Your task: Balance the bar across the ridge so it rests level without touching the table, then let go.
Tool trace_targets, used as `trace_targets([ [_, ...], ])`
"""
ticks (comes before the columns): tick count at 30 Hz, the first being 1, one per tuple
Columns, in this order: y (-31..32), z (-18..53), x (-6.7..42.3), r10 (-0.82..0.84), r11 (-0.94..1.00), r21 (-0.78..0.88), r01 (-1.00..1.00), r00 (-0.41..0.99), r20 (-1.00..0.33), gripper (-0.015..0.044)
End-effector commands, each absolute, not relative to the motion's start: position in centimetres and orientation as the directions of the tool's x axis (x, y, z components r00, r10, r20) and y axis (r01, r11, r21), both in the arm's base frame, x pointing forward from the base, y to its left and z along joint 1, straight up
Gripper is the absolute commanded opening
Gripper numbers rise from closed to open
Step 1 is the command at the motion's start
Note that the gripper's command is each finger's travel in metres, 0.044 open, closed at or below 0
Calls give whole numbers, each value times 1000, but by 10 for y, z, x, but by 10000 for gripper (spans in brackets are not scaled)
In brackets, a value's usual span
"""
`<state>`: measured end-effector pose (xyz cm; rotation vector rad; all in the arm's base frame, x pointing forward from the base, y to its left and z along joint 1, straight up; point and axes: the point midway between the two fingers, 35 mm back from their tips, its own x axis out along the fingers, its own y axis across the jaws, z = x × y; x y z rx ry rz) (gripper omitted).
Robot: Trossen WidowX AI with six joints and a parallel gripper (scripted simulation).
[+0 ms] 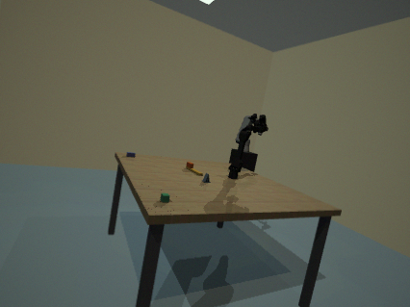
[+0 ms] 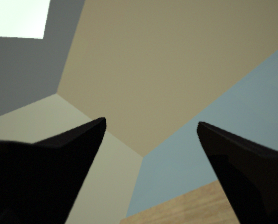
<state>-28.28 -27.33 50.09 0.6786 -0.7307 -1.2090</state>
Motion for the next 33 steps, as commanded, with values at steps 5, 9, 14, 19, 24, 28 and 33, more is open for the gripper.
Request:
trace_targets([
  [5, -280, 503, -277, -973, 227, 765, 603, 178, 148, 315],
  [9, -297, 500, -268, -969, 243, 742, 625, 195, 153, 315],
  [14, -319, 494, -255, -963, 262, 711, 652, 222, 151, 315],
  [19, -339, 487, -239, -958, 279, 678, 680, 248, 145, 315],
  [24, -357, 481, -224, -955, 287, 645, 708, 263, 136, 315],
  [28, -371, 475, -211, -954, 291, 617, 731, 274, 125, 315],
  [33, -387, 467, -194, -954, 290, 613, 735, 276, 120, 315],
])
